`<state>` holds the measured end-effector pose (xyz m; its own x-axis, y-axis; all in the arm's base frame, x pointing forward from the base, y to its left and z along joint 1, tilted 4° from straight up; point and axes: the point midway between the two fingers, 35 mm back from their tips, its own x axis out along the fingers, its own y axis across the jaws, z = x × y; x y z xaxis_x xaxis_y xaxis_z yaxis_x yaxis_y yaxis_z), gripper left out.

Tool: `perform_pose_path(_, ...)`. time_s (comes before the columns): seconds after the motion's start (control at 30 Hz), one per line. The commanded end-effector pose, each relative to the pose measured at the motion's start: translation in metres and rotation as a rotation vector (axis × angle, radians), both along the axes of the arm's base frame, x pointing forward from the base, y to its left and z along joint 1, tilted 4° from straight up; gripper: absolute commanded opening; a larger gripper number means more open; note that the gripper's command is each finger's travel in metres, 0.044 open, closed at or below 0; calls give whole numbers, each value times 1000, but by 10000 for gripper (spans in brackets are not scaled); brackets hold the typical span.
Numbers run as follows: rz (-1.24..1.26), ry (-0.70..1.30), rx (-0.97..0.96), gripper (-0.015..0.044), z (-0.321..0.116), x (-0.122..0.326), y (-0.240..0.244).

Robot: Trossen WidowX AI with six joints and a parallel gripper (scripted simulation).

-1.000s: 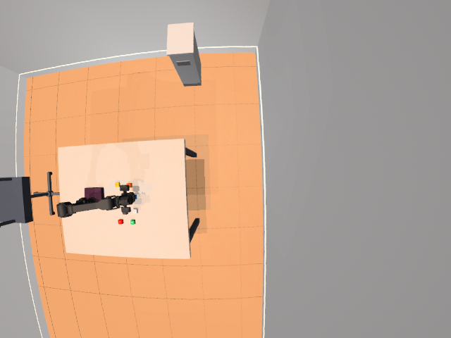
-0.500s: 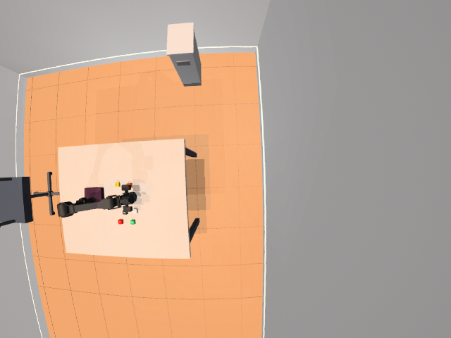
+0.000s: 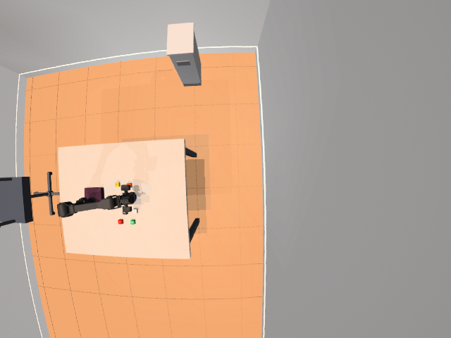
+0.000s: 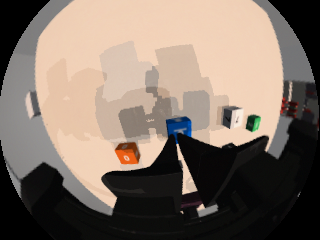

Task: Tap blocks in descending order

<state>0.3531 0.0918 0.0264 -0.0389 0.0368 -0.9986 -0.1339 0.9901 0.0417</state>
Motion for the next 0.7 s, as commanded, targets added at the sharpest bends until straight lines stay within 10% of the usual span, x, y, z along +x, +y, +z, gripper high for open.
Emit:
perform_pose_path(0.0, -3, -18, 4, 20, 16, 3, 0)
perform_pose_path(0.5, -3, -18, 3, 20, 97, 5, -6)
perform_pose_path(0.67, -3, -20, -6, 20, 97, -8, -84)
